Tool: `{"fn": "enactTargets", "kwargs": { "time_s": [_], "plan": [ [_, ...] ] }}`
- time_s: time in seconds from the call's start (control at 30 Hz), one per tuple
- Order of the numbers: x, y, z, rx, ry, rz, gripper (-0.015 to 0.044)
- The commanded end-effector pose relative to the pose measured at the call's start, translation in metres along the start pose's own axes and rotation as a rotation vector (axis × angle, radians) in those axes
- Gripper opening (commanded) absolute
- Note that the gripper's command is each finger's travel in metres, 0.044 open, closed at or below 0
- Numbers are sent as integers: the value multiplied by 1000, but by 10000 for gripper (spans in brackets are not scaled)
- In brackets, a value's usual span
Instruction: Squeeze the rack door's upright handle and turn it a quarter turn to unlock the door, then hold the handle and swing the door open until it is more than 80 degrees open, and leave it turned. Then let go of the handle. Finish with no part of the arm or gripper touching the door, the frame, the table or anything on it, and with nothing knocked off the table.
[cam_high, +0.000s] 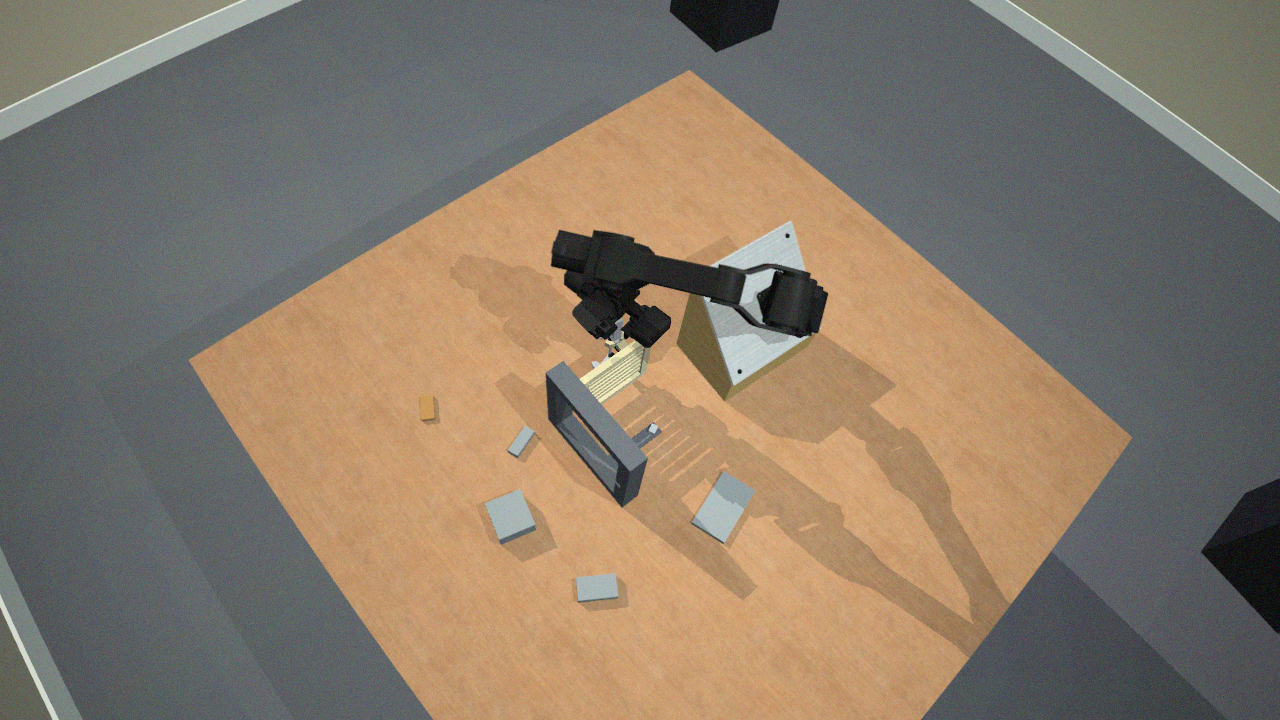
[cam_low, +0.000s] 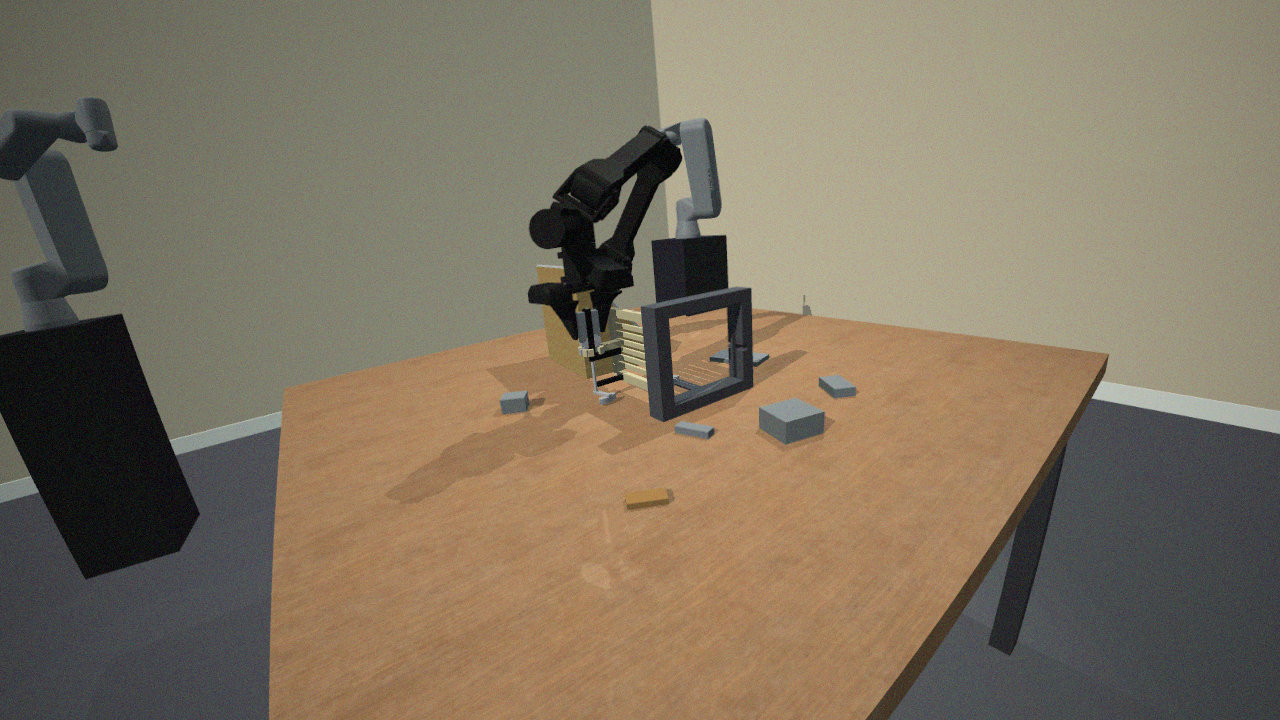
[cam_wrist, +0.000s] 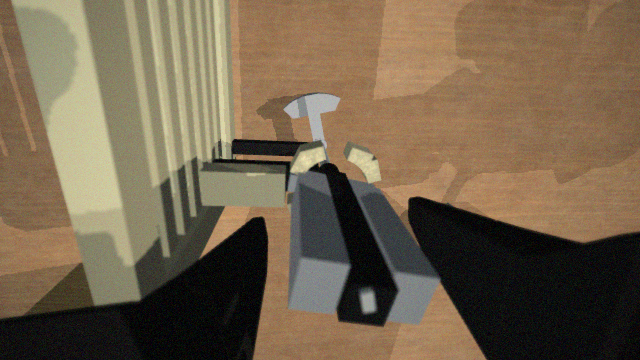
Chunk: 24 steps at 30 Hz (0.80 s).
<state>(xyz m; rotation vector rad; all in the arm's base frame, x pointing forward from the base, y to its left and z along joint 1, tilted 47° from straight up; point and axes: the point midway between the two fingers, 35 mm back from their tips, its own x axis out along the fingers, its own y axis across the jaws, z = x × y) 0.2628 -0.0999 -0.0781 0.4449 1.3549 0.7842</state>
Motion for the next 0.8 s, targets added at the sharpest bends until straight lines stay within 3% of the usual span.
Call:
{"fn": "enactTargets", "kwargs": {
  "time_s": [0.0,0.77],
  "plan": [
    [-6,-1,0,-5,0,-3,288],
    [-46,-2,1,-4,1,-5,288]
  ]
}}
